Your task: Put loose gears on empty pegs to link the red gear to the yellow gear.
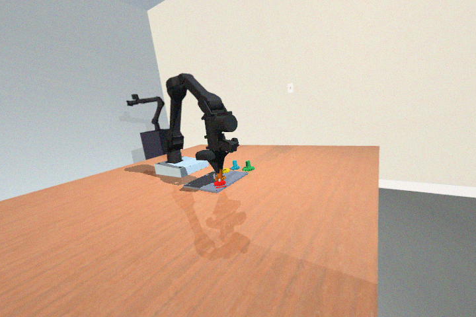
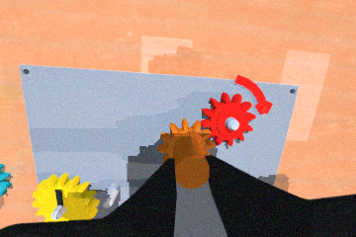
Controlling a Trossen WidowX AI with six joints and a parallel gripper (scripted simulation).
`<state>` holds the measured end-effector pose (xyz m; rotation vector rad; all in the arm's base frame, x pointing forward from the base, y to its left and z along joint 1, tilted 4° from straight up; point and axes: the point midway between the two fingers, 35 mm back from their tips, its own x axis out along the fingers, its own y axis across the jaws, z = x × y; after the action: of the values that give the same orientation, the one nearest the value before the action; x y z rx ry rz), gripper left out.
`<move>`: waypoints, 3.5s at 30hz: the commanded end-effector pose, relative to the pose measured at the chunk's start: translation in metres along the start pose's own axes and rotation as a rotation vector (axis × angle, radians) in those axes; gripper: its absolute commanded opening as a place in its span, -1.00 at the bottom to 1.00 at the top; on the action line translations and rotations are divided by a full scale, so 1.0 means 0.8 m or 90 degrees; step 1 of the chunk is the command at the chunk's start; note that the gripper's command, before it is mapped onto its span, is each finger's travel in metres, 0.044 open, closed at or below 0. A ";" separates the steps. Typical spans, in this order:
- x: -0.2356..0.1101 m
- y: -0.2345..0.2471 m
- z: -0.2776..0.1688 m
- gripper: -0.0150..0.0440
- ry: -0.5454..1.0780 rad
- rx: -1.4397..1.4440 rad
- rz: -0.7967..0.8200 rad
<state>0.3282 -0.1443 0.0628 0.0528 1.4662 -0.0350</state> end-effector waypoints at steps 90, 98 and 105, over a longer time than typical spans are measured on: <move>0.016 0.220 0.057 0.73 -0.007 -0.322 0.011; 0.016 0.220 0.057 0.02 -0.007 -0.322 0.011; 0.016 0.220 0.057 -0.34 -0.007 -0.322 0.011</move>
<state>0.3843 0.0297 0.0573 -0.3458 1.4265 0.3538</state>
